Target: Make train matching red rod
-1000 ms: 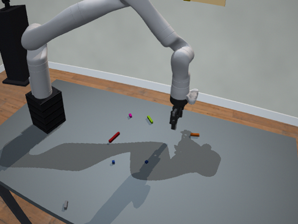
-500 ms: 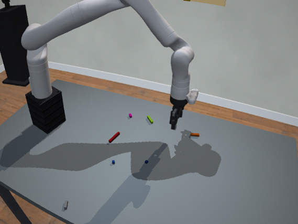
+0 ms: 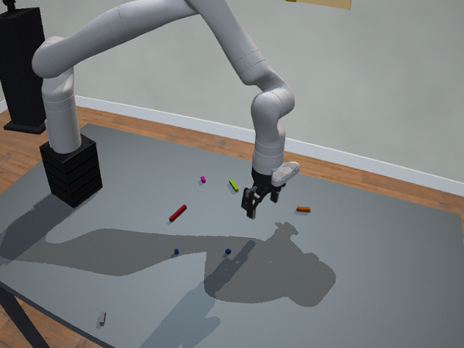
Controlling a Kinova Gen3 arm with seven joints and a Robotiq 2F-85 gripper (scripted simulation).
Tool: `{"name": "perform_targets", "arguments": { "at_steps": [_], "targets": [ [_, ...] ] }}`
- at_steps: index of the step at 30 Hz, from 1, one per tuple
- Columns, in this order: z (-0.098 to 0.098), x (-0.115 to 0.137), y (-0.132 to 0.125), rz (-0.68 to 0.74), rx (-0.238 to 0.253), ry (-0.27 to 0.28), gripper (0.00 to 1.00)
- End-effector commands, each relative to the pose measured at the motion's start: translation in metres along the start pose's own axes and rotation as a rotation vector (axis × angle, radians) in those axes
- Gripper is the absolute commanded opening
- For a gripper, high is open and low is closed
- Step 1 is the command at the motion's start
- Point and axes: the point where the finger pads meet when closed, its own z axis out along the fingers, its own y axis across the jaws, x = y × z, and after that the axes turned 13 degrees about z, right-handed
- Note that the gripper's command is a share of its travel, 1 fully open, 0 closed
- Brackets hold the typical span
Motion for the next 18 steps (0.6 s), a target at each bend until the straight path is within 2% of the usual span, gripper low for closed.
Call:
{"name": "perform_targets", "arguments": {
  "at_steps": [1,13,15,17,18],
  "targets": [
    [0.000,0.021,0.036,0.134,-0.006,-0.004,1.00],
    [0.002,0.058,0.152,0.698,-0.004,-0.018,1.00],
    [0.002,0.058,0.152,0.698,-0.004,-0.018,1.00],
    [0.002,0.065,0.185,0.860,-0.003,-0.018,1.00],
    [0.002,0.066,0.193,0.898,-0.002,-0.018,1.00]
  ]
}}
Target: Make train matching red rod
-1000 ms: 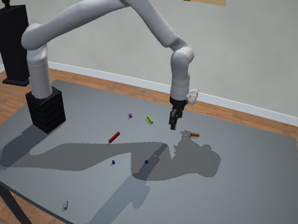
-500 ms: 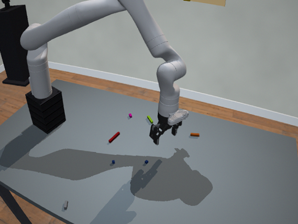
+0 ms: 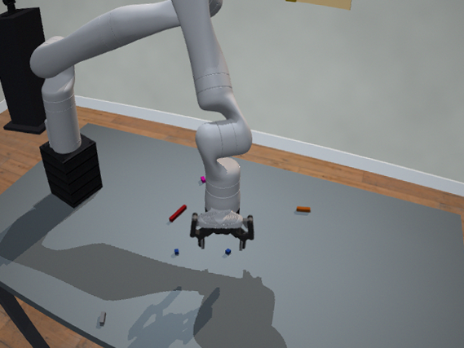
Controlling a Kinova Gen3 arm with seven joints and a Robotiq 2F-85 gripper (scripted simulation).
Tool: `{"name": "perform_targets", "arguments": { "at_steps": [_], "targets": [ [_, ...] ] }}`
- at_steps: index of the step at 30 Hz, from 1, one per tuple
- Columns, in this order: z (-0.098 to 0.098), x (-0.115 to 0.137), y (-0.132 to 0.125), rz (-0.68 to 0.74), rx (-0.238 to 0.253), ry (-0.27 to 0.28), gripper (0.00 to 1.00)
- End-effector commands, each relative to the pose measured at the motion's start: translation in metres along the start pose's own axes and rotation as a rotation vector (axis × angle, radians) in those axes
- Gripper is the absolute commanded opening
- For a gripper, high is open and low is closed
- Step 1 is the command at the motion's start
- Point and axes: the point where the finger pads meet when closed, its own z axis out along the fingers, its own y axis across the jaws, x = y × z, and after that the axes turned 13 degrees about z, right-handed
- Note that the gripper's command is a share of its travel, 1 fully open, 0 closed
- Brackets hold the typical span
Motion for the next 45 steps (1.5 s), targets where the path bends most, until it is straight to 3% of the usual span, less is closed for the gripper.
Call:
{"name": "perform_targets", "arguments": {
  "at_steps": [1,12,14,18,22,27,45],
  "targets": [
    [-0.002,0.036,0.021,0.133,-0.004,0.003,1.00],
    [-0.008,0.121,0.097,0.699,0.016,0.008,1.00],
    [-0.008,0.121,0.097,0.699,0.016,0.008,1.00],
    [-0.011,0.151,0.132,0.940,0.029,0.013,1.00],
    [-0.014,0.168,0.155,1.085,0.037,0.017,1.00],
    [-0.015,0.174,0.164,1.144,0.041,0.018,1.00],
    [-0.015,0.174,0.165,1.146,0.042,0.019,1.00]
  ]
}}
